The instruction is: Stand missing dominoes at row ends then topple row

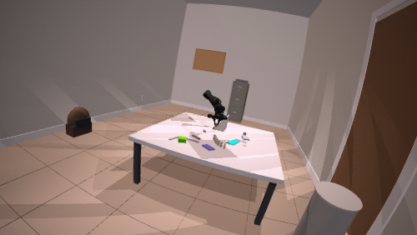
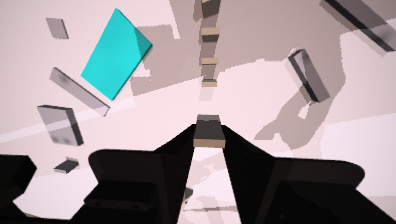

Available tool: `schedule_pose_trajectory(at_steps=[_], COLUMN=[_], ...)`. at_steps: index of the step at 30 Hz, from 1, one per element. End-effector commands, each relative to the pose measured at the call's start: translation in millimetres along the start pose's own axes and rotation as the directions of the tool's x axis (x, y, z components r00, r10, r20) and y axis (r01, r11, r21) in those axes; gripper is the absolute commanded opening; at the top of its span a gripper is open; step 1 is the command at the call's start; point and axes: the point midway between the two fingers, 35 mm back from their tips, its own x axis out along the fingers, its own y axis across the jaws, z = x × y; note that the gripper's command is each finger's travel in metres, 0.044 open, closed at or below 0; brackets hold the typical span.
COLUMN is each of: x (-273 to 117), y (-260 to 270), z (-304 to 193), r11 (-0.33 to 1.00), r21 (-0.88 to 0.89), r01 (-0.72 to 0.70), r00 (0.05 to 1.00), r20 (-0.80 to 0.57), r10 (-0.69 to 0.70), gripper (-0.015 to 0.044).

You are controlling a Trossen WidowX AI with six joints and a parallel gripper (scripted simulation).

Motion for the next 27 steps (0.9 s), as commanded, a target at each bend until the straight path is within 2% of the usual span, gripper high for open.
schedule_pose_trajectory(at_steps=[1,15,27], x=[23,102,106], y=[0,-5,-5], z=[0,-7,-8], r11=[1.000,0.999,0.999], r21=[-0.003,-0.022,-0.023], r01=[-0.002,0.023,0.025], r00=[1.000,1.000,1.000], r20=[-0.008,-0.014,-0.015], r10=[0.002,-0.024,-0.025], gripper=[0.0107,0.0107,0.0107])
